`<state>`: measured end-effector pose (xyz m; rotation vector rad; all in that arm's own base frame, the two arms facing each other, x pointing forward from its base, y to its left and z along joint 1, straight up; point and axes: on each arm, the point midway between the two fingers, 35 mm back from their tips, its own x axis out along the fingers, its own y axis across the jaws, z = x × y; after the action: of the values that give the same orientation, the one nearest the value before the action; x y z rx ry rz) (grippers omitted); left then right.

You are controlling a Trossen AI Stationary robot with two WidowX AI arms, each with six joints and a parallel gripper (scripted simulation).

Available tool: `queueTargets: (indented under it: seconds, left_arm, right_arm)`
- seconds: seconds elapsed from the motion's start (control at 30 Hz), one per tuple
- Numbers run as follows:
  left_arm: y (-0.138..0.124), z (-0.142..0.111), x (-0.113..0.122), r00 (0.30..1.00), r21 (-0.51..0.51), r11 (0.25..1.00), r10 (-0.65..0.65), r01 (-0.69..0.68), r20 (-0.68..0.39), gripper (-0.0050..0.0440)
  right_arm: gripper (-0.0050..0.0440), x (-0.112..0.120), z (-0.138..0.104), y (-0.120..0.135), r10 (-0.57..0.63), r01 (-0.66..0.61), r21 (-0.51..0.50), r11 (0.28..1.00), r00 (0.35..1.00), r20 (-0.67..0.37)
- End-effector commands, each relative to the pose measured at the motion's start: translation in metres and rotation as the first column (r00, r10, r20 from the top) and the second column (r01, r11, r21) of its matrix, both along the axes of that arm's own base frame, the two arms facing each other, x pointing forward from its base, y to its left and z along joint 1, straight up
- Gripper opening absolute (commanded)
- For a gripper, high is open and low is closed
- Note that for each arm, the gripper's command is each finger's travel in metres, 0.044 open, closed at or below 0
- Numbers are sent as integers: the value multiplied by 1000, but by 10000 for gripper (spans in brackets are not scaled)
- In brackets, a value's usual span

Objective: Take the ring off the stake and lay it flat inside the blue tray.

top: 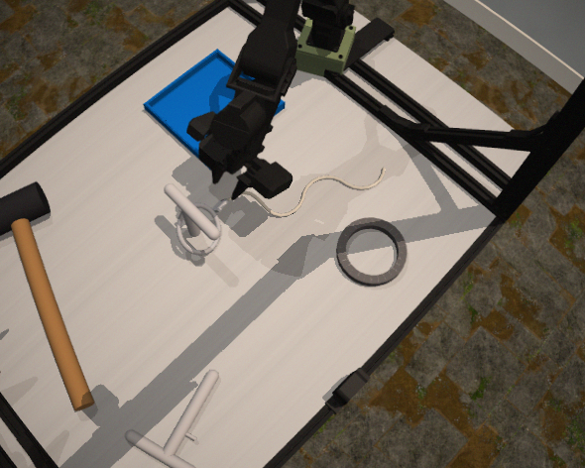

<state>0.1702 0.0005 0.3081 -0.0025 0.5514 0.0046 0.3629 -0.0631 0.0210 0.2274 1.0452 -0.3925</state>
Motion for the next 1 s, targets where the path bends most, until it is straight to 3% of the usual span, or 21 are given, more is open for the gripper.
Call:
queueTargets:
  seconds: [0.0,0.97]
  left_arm:
    - [-1,-1,0,1000,1,1000,-5,5,-3,400]
    - [-1,-1,0,1000,1,1000,-5,5,-3,400]
  right_arm:
    - [200,-2,-3,1,-3,3,-4,1000,1000,14]
    - [200,17,-39,-8,-3,3,-4,1000,1000,14]
